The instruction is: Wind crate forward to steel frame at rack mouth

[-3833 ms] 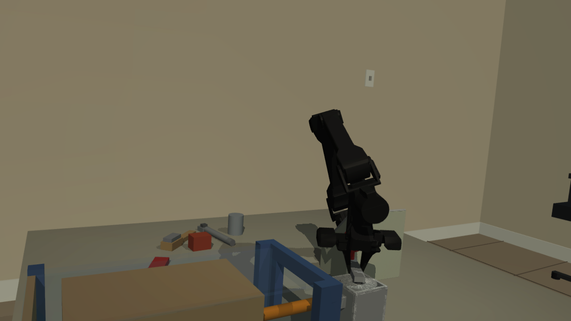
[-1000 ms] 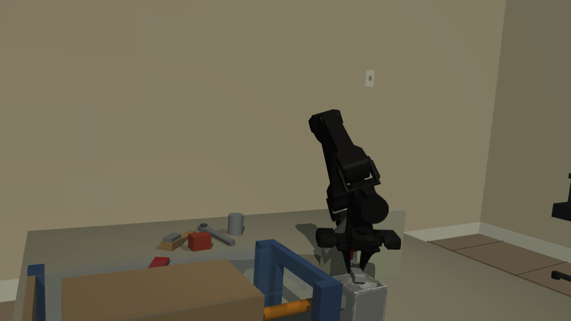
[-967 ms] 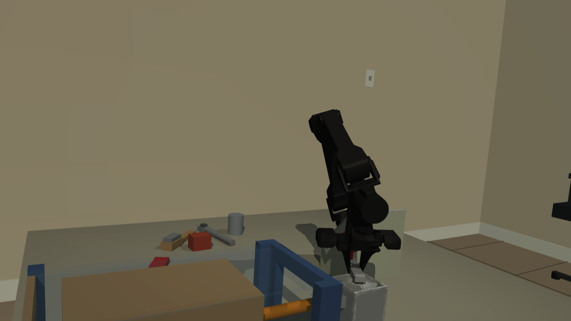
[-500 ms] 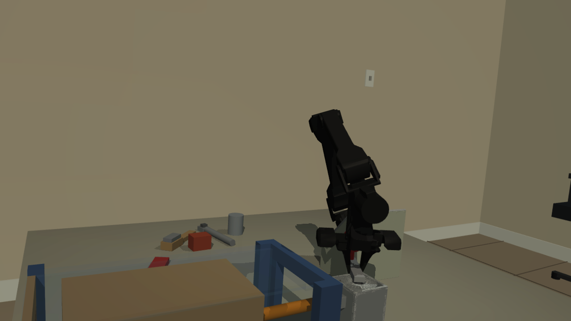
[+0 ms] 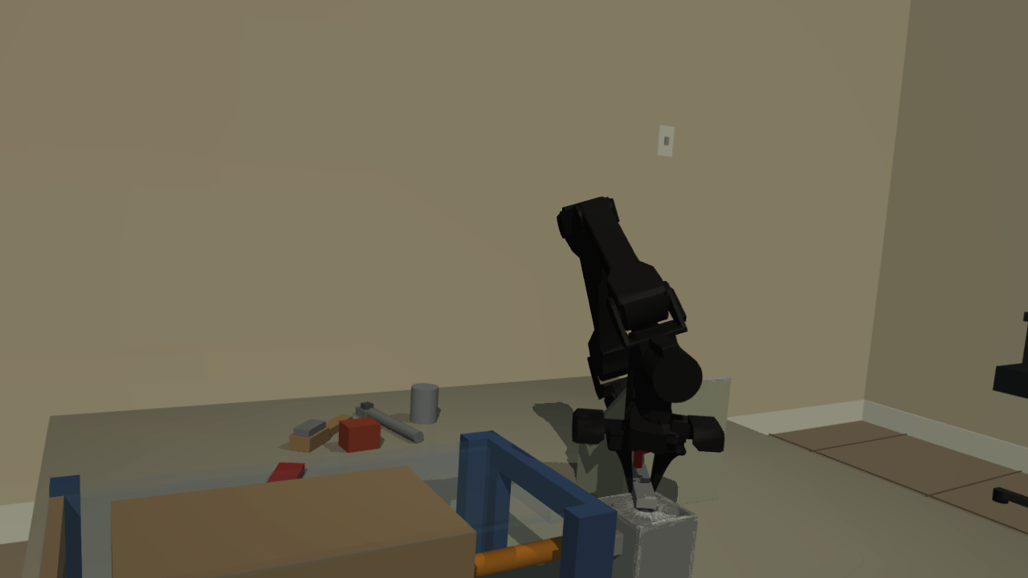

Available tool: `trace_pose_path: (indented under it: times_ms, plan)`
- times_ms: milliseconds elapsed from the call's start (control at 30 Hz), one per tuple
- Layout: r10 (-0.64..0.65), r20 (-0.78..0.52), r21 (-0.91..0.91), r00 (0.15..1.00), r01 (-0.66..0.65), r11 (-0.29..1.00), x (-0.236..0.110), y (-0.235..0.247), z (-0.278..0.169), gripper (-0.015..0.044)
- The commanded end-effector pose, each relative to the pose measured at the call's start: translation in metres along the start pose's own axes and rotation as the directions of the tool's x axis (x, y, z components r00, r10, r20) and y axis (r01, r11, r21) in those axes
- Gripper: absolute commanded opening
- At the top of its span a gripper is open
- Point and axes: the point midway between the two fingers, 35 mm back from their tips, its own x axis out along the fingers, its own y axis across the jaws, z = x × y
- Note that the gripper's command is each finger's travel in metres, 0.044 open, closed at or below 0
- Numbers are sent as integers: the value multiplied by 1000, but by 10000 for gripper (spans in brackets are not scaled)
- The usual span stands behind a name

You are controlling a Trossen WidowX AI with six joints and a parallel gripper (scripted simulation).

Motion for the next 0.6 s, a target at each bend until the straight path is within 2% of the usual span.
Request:
trace_pose_path:
  times_ms: [0,567]
  plan:
    - [10,-6,28,1000,-10,1000,4,2,0,0]
    - [7,-7,-10,1000,-7,1000,4,0,0,0]
